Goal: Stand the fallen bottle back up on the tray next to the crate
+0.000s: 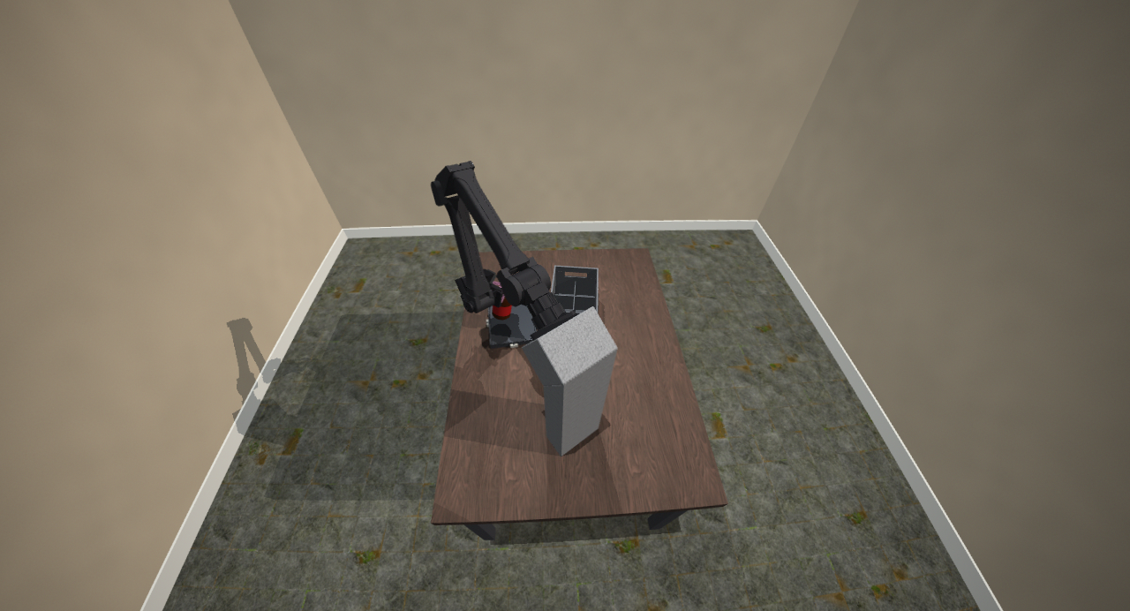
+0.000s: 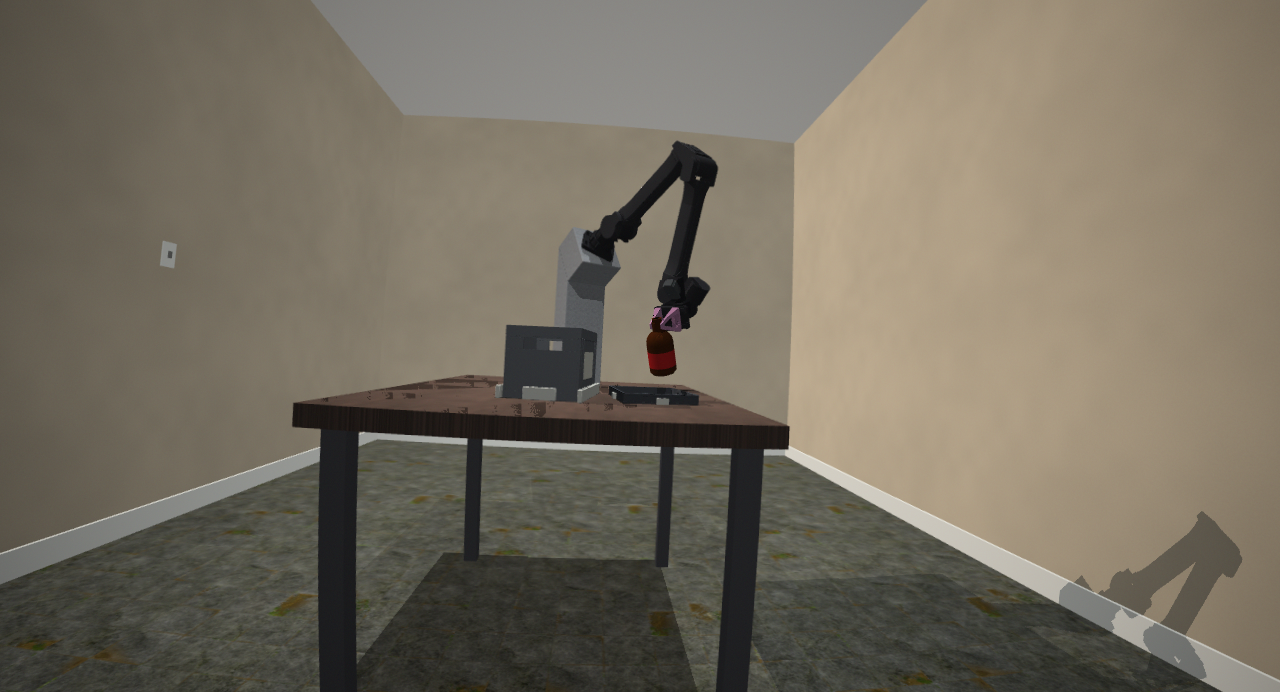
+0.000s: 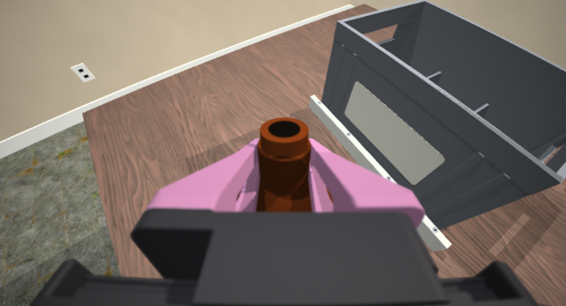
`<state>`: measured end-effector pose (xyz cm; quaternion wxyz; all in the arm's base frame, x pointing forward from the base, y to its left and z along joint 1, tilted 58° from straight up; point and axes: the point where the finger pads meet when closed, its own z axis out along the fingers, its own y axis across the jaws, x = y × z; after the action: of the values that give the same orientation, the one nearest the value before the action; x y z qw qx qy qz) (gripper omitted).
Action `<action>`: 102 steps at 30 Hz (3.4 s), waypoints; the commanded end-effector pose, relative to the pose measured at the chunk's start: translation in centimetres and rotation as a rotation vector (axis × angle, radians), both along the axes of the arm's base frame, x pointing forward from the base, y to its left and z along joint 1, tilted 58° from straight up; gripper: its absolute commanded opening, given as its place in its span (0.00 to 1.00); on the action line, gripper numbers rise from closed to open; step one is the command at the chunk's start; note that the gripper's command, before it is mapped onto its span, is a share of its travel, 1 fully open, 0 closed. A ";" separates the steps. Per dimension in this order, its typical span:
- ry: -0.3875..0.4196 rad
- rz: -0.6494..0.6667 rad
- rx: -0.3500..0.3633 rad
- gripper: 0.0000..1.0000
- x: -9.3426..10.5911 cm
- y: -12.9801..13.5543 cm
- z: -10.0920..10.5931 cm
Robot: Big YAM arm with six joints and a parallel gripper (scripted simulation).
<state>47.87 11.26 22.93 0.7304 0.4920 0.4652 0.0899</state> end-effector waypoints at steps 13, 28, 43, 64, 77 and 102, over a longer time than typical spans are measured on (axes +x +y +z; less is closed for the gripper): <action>-0.019 -0.016 0.017 0.00 1.1 -0.2 -0.7; -0.019 -0.014 0.017 0.00 2.3 0.3 -1.5; -0.038 -0.012 0.028 0.00 3.3 0.9 -1.2; -0.037 -0.015 0.028 0.00 4.3 1.1 -1.9; -0.029 -0.014 0.024 0.00 4.4 1.2 -2.4; -0.029 -0.014 0.024 0.00 4.4 1.2 -2.4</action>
<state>51.99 13.05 20.09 0.7301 0.4918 0.4658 0.0894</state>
